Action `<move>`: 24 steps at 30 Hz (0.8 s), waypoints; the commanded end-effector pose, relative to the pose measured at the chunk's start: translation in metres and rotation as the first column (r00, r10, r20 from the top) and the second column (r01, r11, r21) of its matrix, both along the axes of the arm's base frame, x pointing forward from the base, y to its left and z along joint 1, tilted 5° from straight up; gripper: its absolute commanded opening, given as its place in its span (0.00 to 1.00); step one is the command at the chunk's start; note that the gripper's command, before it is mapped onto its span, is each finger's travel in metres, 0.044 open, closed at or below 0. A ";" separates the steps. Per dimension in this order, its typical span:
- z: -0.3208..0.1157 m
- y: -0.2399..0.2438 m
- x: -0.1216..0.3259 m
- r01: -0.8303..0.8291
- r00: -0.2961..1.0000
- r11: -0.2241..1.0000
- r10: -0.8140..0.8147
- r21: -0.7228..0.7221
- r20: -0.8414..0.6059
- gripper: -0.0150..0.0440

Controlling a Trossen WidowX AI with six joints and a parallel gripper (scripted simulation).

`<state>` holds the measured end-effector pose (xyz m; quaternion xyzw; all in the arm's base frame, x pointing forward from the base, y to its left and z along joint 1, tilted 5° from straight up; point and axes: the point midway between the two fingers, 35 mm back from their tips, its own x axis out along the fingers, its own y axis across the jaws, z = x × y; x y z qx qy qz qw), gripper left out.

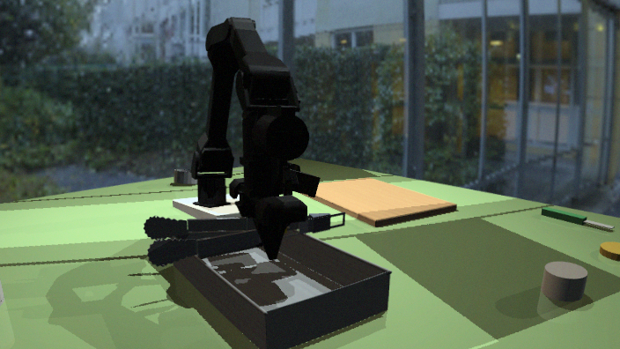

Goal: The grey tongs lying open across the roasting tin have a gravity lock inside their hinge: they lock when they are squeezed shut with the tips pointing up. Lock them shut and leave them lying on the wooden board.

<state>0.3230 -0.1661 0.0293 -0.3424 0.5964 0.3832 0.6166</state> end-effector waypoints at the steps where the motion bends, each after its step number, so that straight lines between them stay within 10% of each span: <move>1: 0.000 0.000 0.000 0.000 1.000 1.000 0.000 0.000 0.000 0.69; 24: 0.000 0.000 0.000 0.000 1.000 1.000 0.000 0.000 0.000 0.43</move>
